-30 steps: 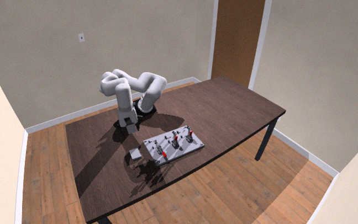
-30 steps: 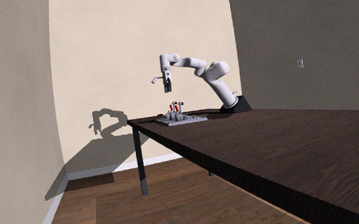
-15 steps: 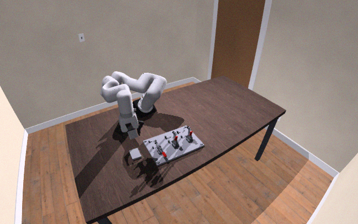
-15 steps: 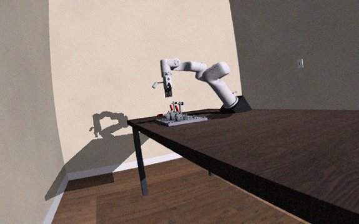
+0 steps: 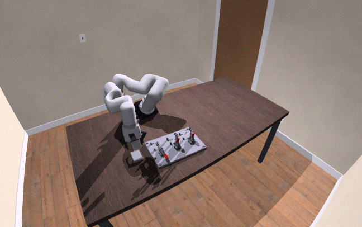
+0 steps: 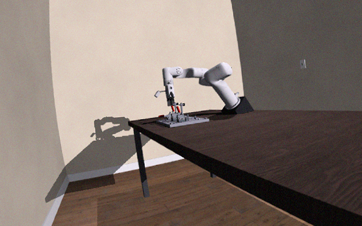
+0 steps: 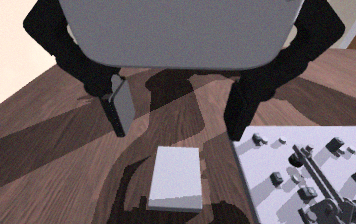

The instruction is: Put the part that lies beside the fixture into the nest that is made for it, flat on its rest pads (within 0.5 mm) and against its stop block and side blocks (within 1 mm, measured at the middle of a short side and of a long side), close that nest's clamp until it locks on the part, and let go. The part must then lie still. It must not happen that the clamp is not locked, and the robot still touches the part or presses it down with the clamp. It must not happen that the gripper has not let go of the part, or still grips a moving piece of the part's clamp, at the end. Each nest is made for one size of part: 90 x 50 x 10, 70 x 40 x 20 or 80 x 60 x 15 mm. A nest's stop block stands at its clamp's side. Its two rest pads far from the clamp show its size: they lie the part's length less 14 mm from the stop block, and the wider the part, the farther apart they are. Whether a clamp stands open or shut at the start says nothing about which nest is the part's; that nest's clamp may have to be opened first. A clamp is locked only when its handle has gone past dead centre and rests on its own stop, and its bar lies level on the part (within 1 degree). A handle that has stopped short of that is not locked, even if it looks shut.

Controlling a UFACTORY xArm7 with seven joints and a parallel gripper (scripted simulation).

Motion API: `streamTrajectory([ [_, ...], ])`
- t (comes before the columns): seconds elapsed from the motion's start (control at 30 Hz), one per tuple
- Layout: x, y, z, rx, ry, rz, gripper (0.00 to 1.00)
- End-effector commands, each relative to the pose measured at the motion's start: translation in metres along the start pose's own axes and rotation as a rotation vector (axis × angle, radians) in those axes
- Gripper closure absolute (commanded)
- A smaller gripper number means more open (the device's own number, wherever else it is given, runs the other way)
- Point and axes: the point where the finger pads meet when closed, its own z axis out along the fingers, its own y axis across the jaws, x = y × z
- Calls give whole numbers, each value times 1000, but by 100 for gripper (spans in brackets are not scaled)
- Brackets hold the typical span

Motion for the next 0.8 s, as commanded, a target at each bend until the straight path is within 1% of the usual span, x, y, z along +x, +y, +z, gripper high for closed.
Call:
streamTrajectory([
  [0.0,1,2,20,-3,5,2,0],
  [0.17,1,2,38,-3,5,2,0],
  [0.33,1,2,50,-3,5,2,0],
  [0.77,1,2,59,-3,5,2,0],
])
